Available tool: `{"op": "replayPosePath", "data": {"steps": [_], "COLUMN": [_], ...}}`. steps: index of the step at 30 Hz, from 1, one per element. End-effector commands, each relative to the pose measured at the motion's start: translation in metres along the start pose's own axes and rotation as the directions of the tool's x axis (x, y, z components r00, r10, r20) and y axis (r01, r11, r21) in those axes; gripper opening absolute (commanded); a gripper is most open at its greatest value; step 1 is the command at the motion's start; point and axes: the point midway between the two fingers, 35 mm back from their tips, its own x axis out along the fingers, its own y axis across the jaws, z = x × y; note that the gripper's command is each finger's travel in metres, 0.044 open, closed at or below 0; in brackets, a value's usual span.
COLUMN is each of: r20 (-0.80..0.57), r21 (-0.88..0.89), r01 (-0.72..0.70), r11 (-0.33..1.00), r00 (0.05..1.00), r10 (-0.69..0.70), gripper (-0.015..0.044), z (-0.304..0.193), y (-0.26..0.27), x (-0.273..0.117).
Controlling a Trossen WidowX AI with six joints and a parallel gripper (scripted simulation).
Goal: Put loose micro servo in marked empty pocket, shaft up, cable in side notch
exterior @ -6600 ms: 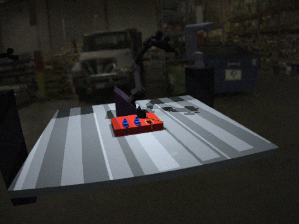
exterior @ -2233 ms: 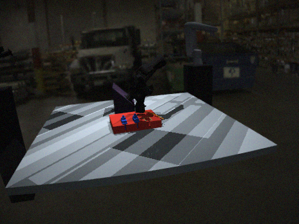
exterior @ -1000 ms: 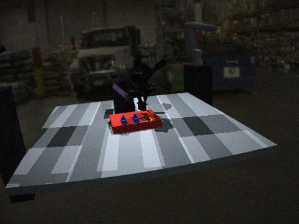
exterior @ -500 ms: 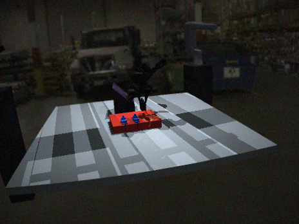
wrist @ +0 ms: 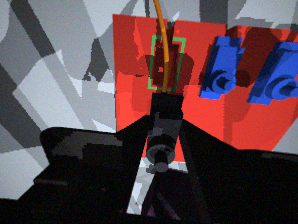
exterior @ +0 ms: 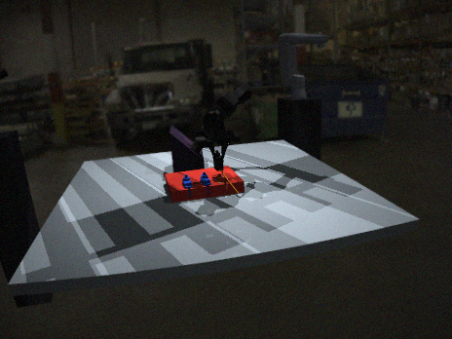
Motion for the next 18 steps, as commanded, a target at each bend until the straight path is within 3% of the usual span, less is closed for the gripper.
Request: {"op": "replayPosePath", "data": {"steps": [1,18], "r20": [0.008,0.01], "r21": [0.0,-0.002], "r01": [-0.003,-0.003], "r11": [1.0,1.0], "r00": [1.0,1.0], "r10": [0.003,0.003], "gripper": [0.0,0.0], "z": [0.016,0.063], "y": [0.0,0.001], "x": [-0.001,0.0]}}
